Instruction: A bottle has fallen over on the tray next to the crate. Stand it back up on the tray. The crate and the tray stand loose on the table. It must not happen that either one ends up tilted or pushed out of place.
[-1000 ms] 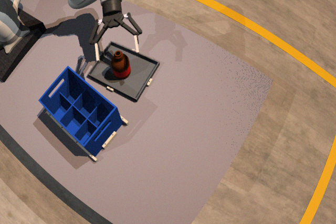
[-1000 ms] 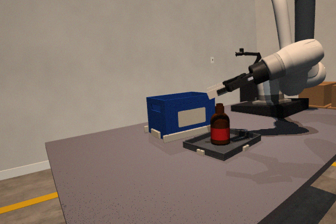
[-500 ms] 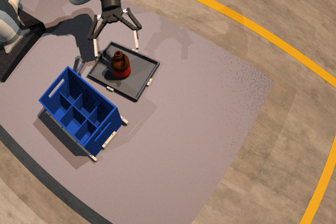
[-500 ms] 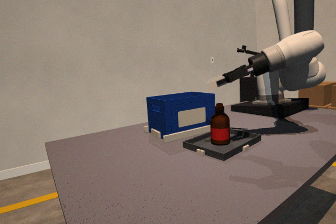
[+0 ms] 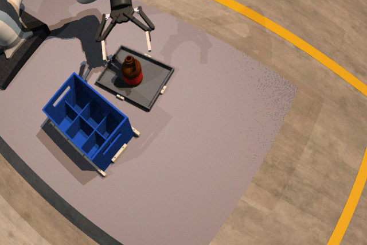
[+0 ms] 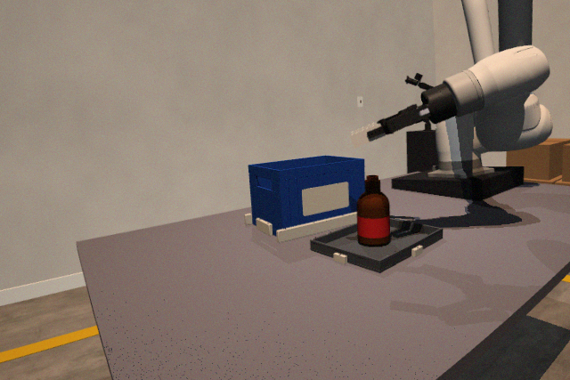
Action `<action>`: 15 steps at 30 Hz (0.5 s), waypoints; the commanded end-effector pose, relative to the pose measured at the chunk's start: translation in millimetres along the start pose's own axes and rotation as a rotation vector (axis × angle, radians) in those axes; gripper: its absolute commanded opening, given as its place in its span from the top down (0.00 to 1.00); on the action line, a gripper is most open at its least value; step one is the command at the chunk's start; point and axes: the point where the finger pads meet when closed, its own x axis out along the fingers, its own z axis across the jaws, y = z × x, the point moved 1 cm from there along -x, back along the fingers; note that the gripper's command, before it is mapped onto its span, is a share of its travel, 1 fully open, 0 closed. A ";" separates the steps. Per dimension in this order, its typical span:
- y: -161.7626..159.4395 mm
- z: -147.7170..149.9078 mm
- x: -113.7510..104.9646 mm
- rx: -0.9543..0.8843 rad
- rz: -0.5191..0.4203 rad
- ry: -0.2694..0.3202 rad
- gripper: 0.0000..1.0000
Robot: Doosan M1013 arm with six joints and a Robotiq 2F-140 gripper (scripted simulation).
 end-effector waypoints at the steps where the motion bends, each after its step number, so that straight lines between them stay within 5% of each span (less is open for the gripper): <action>1: 0.6 0.0 -0.2 0.000 0.000 0.000 0.00; 7: 0.7 0.0 -0.3 0.000 0.000 0.000 0.00; 8: 0.7 0.0 -0.3 0.000 0.000 0.000 0.90; 15: 0.7 0.0 -0.3 0.000 0.000 0.000 0.90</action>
